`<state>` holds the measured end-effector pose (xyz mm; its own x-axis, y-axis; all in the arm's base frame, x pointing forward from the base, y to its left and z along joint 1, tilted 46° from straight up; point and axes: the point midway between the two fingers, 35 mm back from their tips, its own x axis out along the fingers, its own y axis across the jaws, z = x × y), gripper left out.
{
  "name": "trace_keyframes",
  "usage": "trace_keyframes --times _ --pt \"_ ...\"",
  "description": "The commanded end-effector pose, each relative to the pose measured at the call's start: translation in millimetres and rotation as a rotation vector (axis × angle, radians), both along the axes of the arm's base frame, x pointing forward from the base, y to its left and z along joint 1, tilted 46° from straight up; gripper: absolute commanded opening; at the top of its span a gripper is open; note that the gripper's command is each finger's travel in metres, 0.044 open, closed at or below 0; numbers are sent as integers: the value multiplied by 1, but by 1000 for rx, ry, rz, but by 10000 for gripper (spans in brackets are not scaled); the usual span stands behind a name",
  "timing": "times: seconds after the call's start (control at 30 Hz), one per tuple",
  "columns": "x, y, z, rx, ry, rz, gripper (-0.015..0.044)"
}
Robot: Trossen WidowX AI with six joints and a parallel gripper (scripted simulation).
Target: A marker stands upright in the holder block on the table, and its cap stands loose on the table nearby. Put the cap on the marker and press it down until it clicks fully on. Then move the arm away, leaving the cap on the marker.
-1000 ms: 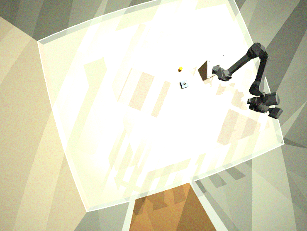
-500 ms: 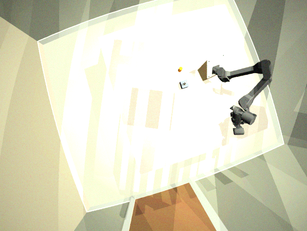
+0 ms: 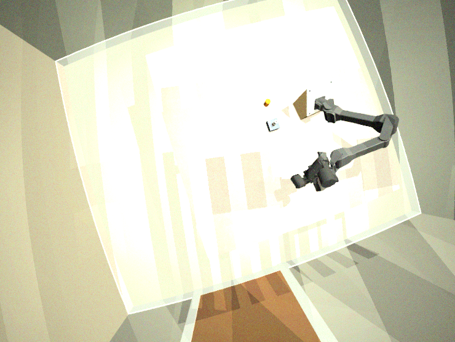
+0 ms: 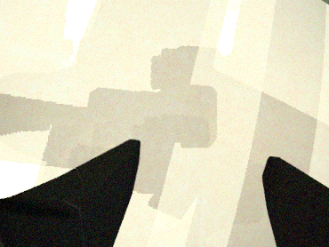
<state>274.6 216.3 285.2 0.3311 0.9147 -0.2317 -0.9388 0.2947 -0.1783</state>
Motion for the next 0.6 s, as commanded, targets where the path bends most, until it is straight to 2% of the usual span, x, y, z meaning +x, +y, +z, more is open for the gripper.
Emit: trace_keyframes --times 0.0,0.3,0.57 --pt "41 -29 -35 -21 219 -171 247" --pt "98 -122 -146 -16 830 -588 247" --pt "88 -217 -246 101 1485 -992 247"
